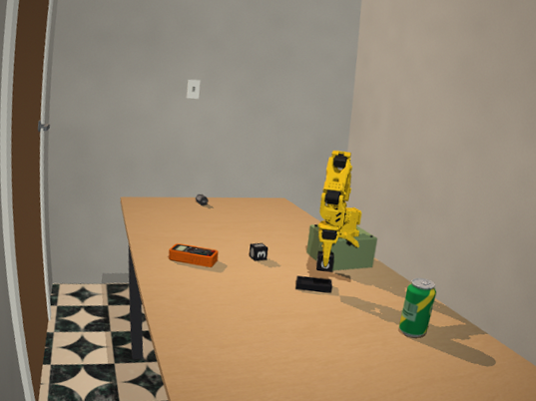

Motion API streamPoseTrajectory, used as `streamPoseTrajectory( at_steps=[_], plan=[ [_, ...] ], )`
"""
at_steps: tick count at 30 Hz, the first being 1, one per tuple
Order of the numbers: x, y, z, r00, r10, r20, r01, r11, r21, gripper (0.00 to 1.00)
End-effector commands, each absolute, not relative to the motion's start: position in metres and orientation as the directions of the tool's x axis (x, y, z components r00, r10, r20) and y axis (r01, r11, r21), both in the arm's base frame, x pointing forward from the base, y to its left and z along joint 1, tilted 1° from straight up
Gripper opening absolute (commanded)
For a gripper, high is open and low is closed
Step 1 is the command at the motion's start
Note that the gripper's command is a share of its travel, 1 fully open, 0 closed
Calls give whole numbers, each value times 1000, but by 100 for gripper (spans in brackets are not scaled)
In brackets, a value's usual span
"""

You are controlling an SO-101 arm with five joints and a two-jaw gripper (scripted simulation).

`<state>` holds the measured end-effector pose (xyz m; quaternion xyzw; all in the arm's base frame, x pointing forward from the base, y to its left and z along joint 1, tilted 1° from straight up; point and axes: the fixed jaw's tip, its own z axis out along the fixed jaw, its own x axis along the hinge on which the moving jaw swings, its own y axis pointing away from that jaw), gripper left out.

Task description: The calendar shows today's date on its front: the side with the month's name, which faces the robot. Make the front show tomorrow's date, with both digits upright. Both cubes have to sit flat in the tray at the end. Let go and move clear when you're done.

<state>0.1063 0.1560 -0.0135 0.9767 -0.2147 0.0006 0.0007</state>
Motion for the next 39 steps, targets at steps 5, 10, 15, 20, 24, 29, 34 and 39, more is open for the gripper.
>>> streamPoseTrajectory(
  at_steps=[5,10,15,20,24,29,34,39],
  plan=[
    [104,155,-10,912,-411,0,-411,-912,2,0],
    [104,155,-9,912,-411,0,-411,-912,2,0],
    [104,155,-7,912,-411,0,-411,-912,2,0],
    [104,155,-6,912,-411,0,-411,-912,2,0],
    [104,155,-5,912,-411,0,-411,-912,2,0],
    [104,155,-4,912,-411,0,-411,-912,2,0],
    [105,157,3,909,-417,3,-417,-909,-20,0],
    [105,157,3,909,-417,3,-417,-909,-20,0]
  ],
)
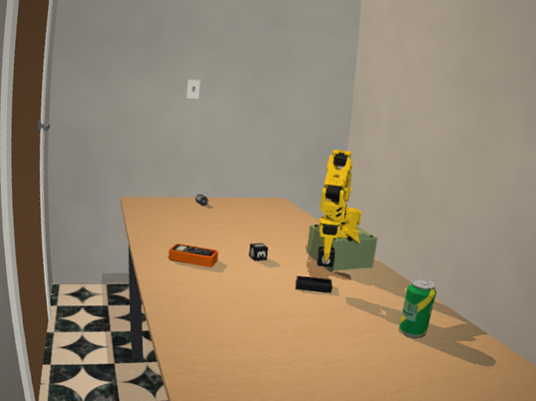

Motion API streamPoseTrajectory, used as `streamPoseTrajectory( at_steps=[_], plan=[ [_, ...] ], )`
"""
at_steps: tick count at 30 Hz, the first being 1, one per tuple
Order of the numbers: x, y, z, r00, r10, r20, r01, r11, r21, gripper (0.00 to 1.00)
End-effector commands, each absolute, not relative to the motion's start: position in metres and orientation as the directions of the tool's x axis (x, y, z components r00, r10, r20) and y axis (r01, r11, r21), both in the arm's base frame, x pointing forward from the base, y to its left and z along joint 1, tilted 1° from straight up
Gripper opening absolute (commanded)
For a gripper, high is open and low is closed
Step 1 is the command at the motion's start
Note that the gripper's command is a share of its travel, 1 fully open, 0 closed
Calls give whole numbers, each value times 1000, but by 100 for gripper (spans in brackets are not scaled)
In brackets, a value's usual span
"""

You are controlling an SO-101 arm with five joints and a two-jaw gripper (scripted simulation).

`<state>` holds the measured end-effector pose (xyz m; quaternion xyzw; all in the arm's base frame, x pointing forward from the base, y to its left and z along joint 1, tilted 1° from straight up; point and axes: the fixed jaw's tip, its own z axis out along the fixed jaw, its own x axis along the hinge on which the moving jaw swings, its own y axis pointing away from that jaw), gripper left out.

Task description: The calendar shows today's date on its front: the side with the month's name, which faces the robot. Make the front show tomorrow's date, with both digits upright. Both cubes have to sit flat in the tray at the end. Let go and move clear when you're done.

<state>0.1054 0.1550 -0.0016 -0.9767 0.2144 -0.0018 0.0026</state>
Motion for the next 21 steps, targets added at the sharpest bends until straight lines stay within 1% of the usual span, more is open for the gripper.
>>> streamPoseTrajectory(
  at_steps=[1,14,21],
  plan=[
    [105,157,3,909,-417,3,-417,-909,-20,0],
    [106,156,3,904,-427,3,-427,-904,-20,0],
    [122,144,3,854,-519,3,-519,-854,-21,0]
  ],
)
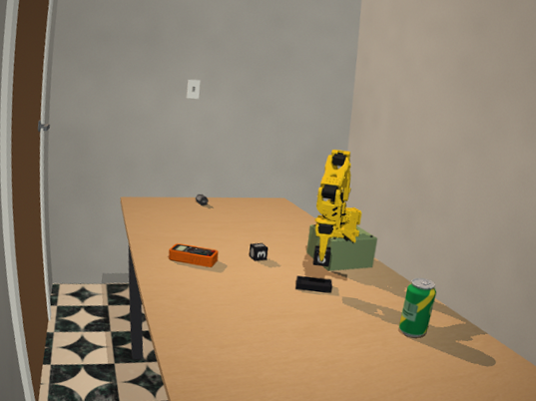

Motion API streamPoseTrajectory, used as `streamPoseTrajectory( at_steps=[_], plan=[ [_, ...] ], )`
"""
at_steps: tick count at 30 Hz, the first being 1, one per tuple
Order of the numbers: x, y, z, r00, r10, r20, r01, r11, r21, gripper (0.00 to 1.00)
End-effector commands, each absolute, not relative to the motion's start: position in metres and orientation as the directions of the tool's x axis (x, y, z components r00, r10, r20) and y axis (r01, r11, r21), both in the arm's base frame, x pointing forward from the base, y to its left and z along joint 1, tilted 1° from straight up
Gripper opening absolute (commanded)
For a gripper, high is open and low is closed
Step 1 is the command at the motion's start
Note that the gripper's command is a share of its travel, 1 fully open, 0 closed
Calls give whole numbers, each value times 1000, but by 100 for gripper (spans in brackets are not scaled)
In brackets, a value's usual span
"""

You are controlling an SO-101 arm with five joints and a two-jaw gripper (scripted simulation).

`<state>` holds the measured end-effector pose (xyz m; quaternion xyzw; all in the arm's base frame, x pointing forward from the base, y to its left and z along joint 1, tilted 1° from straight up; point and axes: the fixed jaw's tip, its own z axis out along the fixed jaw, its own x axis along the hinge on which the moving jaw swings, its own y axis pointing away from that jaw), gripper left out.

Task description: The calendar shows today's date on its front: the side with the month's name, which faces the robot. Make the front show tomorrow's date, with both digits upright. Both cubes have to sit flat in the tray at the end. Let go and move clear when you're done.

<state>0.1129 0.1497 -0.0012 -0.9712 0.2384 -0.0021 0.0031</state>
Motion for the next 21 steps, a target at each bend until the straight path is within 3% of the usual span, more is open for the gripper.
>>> streamPoseTrajectory(
  at_steps=[1,7,21],
  plan=[
    [126,141,3,841,-541,3,-541,-841,-21,0],
    [142,124,3,767,-641,3,-641,-767,-22,0],
    [184,44,3,380,-925,4,-925,-380,-24,0]
  ],
)
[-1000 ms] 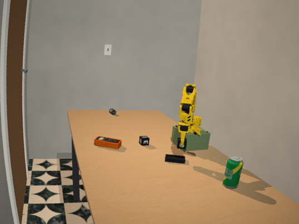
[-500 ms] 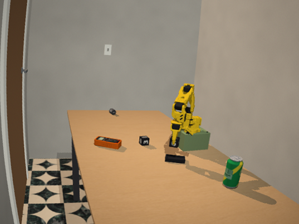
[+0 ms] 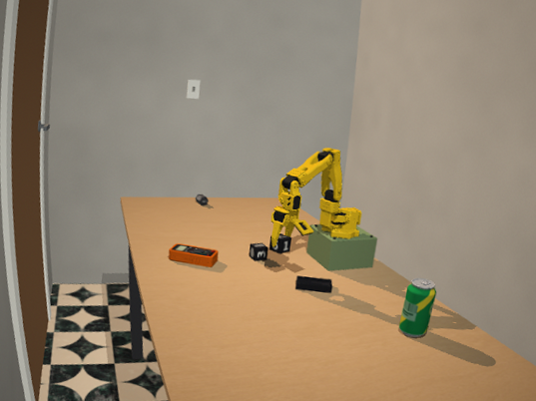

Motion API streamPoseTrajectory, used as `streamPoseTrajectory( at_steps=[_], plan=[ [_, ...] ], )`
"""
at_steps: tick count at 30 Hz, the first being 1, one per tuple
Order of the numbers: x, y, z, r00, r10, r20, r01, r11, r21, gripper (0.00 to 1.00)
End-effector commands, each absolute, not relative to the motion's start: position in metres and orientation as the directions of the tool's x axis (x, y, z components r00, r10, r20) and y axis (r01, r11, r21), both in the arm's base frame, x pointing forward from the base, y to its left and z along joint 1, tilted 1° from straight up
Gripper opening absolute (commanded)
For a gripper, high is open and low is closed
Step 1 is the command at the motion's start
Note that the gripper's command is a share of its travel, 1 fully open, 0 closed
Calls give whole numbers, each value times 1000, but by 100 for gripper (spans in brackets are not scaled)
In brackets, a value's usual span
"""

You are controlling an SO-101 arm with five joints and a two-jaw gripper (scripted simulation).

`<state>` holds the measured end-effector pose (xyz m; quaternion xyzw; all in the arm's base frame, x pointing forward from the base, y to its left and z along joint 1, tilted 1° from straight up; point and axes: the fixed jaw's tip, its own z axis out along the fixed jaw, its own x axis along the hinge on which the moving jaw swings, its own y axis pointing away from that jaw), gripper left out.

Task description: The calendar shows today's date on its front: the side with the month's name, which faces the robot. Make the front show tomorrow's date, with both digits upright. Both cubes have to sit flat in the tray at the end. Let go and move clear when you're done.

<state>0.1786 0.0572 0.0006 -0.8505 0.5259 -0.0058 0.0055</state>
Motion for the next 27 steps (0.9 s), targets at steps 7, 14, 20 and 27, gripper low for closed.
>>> streamPoseTrajectory(
  at_steps=[7,14,20,27],
  plan=[
    [188,17,3,243,-970,4,-970,-243,-25,0],
    [189,7,3,190,-982,4,-981,-190,-25,0],
    [189,6,3,189,-982,4,-982,-189,-25,0],
    [189,-5,3,132,-991,4,-991,-132,-24,0]
  ],
)
